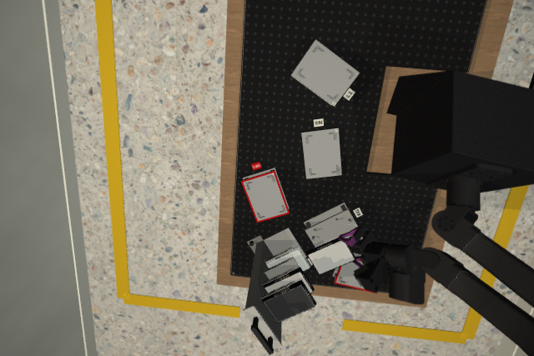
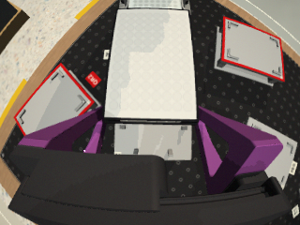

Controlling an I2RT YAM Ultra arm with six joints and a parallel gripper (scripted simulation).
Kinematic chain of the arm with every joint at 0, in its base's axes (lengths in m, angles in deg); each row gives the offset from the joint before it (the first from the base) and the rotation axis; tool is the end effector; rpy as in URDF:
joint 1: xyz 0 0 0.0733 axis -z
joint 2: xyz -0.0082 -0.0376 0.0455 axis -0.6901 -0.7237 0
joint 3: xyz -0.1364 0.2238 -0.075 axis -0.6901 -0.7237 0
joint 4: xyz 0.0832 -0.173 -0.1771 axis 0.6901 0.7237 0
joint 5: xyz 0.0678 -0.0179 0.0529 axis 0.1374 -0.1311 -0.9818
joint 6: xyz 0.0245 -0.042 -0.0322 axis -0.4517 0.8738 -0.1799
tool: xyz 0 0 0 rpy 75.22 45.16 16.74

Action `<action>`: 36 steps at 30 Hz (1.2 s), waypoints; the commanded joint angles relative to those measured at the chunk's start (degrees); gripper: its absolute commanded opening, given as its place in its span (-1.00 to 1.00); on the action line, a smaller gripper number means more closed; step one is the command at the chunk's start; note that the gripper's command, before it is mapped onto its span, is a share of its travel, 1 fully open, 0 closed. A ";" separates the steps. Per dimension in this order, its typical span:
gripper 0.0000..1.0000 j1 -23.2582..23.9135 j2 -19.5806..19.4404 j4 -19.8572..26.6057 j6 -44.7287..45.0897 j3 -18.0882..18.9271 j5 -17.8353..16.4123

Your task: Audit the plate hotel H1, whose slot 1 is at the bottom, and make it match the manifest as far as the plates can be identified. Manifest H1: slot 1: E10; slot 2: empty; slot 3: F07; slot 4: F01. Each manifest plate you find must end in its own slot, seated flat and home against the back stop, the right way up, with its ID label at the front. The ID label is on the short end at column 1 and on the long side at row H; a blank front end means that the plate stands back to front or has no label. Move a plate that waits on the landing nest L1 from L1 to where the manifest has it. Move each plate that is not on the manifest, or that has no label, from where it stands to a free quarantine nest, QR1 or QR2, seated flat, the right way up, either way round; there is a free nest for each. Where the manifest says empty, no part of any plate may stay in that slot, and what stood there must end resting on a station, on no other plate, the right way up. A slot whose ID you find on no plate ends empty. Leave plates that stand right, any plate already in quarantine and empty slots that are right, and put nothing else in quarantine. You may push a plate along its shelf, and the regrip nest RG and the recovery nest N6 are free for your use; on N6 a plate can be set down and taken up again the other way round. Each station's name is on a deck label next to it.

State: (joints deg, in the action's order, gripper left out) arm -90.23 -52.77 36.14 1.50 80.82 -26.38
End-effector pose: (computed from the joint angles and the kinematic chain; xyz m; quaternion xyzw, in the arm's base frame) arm 0.1057 0.1213 0.2085 -0.0950 0.6829 0.5242 0.4999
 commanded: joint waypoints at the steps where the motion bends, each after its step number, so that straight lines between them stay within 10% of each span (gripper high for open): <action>1: 0.72 -0.64 1.17 -0.11 0.07 -0.55 2.45; 21: 0.72 -7.08 6.18 0.54 0.42 -4.94 8.87; 36: 0.72 -8.63 1.53 -4.63 0.51 -5.46 10.43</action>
State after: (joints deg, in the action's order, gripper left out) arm -98.80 -50.83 33.96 1.96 75.33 -17.42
